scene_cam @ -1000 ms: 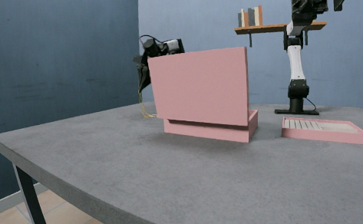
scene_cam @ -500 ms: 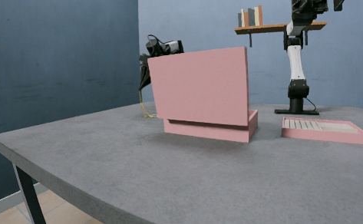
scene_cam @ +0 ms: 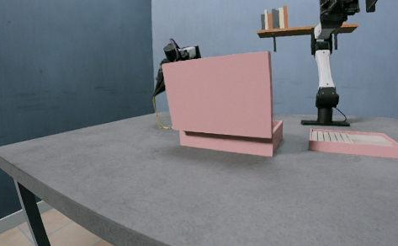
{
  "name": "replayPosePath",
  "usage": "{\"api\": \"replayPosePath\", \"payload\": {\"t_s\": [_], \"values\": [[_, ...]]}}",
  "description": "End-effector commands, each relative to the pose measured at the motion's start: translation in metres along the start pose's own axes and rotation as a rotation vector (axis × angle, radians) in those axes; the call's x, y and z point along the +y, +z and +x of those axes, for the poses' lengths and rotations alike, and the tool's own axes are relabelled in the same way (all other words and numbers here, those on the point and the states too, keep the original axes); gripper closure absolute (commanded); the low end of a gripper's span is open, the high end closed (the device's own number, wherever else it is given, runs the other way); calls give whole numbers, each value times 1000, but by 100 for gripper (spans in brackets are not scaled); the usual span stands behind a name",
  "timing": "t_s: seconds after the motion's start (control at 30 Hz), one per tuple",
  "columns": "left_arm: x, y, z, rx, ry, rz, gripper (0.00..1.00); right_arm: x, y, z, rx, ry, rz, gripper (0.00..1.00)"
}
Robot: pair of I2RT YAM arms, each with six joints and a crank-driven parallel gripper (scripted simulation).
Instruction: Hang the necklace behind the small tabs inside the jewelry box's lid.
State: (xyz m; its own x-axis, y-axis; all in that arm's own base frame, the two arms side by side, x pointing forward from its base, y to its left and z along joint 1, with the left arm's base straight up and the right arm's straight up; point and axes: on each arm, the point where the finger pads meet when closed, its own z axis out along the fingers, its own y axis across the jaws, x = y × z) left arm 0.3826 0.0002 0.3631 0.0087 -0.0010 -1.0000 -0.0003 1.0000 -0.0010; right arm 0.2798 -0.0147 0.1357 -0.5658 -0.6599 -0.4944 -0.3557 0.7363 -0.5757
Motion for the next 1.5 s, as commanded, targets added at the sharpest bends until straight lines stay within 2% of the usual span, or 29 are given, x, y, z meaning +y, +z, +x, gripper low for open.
{"api": "replayPosePath", "payload": {"t_s": [0.0, 1.47], "values": [[3, -4, -9, -23, 5, -10, 0, -8, -3, -6, -35, -56, 34, 100], [3, -4, -9, -23, 5, -10, 0, -11, -20, -32, -161, -616, 157, 100]]}}
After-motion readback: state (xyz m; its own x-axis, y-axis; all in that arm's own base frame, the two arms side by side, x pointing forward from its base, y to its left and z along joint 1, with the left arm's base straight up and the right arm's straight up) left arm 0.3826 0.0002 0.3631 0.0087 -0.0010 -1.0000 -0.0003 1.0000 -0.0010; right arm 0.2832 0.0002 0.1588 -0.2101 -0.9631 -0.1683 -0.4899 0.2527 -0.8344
